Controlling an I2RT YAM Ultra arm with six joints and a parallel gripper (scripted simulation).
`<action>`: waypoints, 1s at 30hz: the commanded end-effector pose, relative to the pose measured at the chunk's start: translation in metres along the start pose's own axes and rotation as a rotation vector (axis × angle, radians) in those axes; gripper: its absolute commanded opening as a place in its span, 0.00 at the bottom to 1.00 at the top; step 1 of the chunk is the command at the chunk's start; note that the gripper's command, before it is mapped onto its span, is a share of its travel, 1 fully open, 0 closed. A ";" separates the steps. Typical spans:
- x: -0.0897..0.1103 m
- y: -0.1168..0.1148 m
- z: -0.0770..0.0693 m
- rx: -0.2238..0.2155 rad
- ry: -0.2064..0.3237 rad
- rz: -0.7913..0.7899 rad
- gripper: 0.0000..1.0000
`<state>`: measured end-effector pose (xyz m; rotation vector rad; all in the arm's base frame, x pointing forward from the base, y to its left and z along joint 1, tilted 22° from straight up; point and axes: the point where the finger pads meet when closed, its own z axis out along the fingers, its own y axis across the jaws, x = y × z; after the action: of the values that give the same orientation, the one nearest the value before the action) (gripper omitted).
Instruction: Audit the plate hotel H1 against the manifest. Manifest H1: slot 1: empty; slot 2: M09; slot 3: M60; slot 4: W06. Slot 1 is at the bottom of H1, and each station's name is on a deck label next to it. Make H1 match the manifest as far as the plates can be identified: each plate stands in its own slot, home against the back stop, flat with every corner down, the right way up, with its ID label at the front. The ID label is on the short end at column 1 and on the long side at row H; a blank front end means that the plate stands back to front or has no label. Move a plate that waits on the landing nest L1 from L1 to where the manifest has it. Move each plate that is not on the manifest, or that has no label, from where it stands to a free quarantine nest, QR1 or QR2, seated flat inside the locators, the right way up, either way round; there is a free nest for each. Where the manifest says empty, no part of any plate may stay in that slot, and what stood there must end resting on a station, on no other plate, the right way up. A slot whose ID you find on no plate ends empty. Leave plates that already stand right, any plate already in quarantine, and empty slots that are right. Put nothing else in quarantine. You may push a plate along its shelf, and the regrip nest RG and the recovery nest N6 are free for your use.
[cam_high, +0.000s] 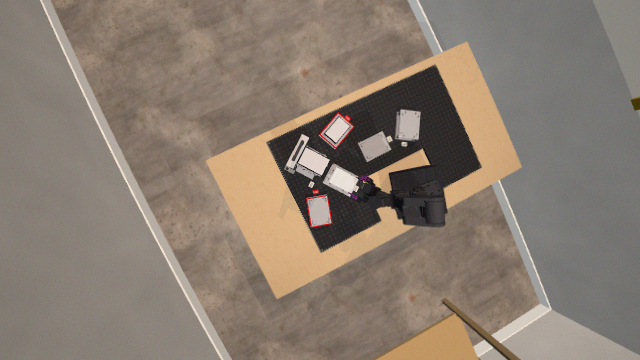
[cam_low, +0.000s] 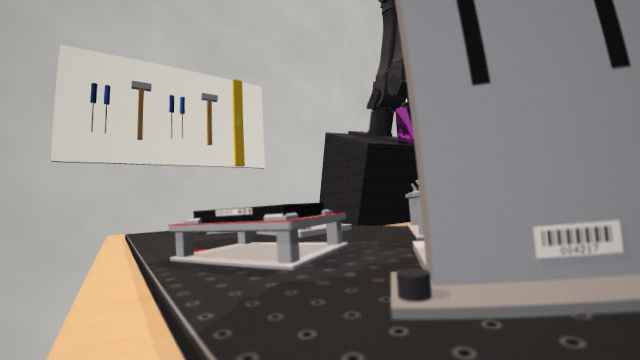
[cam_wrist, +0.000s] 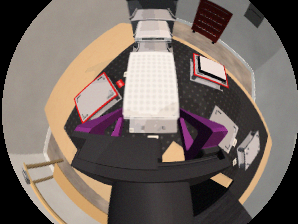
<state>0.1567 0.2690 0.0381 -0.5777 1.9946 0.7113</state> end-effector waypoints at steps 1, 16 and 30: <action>0.006 -0.004 -0.001 0.015 0.027 -0.012 0.86; -0.005 -0.003 -0.011 0.015 0.026 -0.012 0.86; -0.015 -0.003 -0.019 0.015 0.026 -0.011 0.86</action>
<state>0.1546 0.2592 0.0628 -0.5781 1.9948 0.7106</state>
